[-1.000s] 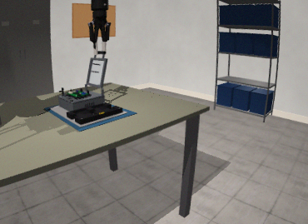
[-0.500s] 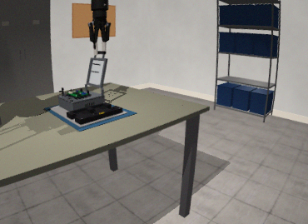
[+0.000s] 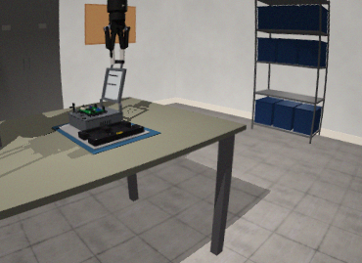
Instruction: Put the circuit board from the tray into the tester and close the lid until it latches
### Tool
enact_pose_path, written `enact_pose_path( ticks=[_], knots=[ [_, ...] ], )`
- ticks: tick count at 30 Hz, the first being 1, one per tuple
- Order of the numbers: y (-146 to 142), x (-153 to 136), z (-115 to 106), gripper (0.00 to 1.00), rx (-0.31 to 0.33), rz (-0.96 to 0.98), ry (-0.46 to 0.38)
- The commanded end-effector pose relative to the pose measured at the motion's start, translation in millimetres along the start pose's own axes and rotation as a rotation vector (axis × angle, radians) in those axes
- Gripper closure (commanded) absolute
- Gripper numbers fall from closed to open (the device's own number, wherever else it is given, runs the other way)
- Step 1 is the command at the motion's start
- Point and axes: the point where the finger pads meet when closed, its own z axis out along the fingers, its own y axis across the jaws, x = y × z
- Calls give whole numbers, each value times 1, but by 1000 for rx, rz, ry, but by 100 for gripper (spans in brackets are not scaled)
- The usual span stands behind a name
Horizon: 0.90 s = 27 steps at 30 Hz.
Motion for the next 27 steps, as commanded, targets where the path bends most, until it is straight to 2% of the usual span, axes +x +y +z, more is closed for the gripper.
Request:
enact_pose_path(
  ticks=[1, 10, 11, 27],
  knots=[
    [0, 0, 0, 70, 0, 0, 0],
    [0, 0, 0, 70, 0, 0, 0],
    [0, 0, 0, 100, 0, 0, 0],
    [0, 0, 0, 100, 0, 0, 0]
  ],
)
